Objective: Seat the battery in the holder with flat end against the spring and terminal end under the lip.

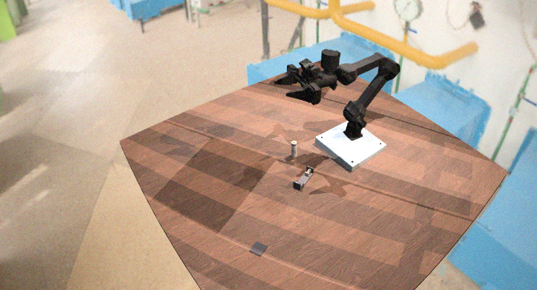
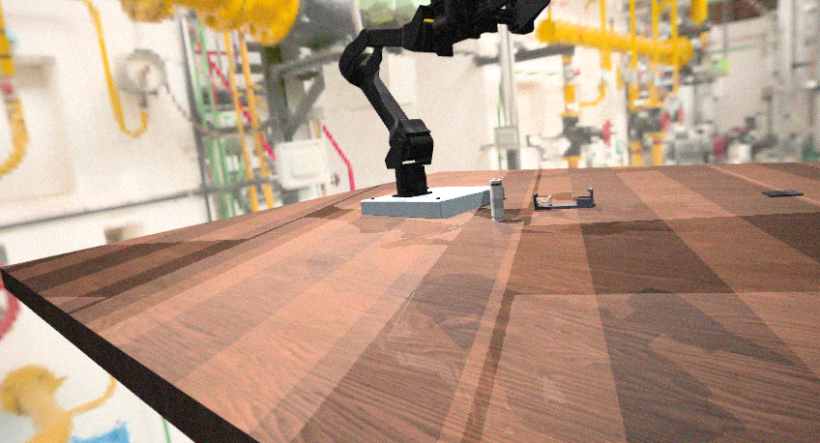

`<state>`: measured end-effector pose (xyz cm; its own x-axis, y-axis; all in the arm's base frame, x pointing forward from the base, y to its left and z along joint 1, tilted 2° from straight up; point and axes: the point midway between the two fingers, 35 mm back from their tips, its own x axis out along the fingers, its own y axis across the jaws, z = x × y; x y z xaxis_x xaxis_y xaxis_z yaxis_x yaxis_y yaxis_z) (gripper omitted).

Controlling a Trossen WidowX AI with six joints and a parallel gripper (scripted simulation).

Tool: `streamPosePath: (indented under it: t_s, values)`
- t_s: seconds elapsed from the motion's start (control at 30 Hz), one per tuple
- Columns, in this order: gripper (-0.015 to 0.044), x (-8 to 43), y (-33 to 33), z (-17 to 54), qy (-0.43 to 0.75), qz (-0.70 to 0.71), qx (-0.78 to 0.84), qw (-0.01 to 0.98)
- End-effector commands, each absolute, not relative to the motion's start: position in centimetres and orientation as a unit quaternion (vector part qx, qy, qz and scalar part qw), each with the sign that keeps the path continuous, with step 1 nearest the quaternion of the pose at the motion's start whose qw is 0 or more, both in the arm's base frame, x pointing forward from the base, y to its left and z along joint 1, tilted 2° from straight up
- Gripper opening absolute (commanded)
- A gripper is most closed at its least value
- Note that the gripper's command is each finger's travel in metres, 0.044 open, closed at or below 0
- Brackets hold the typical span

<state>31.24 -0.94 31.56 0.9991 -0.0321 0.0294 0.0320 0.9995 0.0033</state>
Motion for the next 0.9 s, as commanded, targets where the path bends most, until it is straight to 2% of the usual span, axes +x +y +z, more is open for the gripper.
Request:
streamPosePath:
  t_s: [0.0, 0.1, 0.23, 0.37, 0.47, 0.6, 0.87]
  values:
    - [0.0374, 31.4, -1.0, 31.3, -0.006, -0.017, -0.005, 1.0]
    - [0.0295, 32.6, -1.5, 27.2, 0.11, -0.012, -0.094, 0.989]
    - [0.019, 32.5, -2.3, 21.1, 0.291, 0.048, -0.246, 0.923]
    - [0.0085, 29.9, -2.8, 16.1, 0.443, 0.176, -0.365, 0.799]
    - [0.0006, 26.9, -3.0, 13.8, 0.516, 0.298, -0.414, 0.689]
    - [0.0, 23.6, -3.0, 12.9, 0.551, 0.431, -0.428, 0.572]
    - [0.0, 23.4, -3.0, 12.9, 0.552, 0.442, -0.428, 0.563]
